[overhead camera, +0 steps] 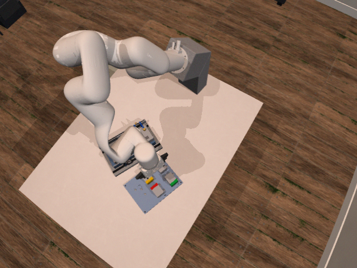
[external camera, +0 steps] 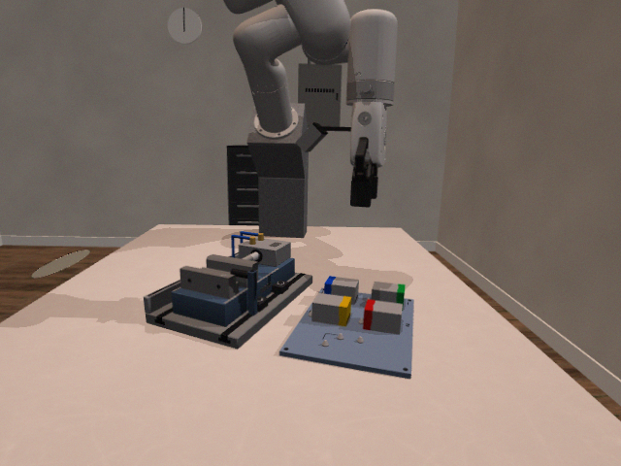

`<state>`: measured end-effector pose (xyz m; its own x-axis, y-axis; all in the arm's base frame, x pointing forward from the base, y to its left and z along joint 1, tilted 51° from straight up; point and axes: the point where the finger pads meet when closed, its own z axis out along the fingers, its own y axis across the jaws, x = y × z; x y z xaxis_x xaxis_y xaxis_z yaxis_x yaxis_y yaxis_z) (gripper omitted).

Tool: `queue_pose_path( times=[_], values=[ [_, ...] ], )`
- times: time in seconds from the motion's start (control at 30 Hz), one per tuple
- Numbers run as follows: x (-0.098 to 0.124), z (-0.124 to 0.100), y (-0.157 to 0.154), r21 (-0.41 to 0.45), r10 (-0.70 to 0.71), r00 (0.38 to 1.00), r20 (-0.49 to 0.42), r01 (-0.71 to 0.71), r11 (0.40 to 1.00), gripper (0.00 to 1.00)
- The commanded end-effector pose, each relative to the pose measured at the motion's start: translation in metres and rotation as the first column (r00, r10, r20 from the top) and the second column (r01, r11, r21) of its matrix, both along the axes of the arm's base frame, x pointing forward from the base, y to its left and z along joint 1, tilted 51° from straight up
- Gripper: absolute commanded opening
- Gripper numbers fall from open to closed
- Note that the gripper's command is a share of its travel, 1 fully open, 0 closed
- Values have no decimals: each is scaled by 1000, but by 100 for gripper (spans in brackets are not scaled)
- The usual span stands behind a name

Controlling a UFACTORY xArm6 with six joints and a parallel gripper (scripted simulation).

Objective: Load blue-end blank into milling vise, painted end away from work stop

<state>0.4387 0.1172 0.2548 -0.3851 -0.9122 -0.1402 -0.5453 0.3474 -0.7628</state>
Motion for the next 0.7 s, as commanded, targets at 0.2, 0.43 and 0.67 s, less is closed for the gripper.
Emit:
queue_pose_path(
  times=[0.2,0.43,0.67],
  values=[
    [9,-6,-3,1,1,1000,2,-1,1000,100],
    [40,-33,-13,1,1,1000,2,-1,1000,100],
    [44,-37,-15,1,1,1000,2,-1,1000,100]
  ],
)
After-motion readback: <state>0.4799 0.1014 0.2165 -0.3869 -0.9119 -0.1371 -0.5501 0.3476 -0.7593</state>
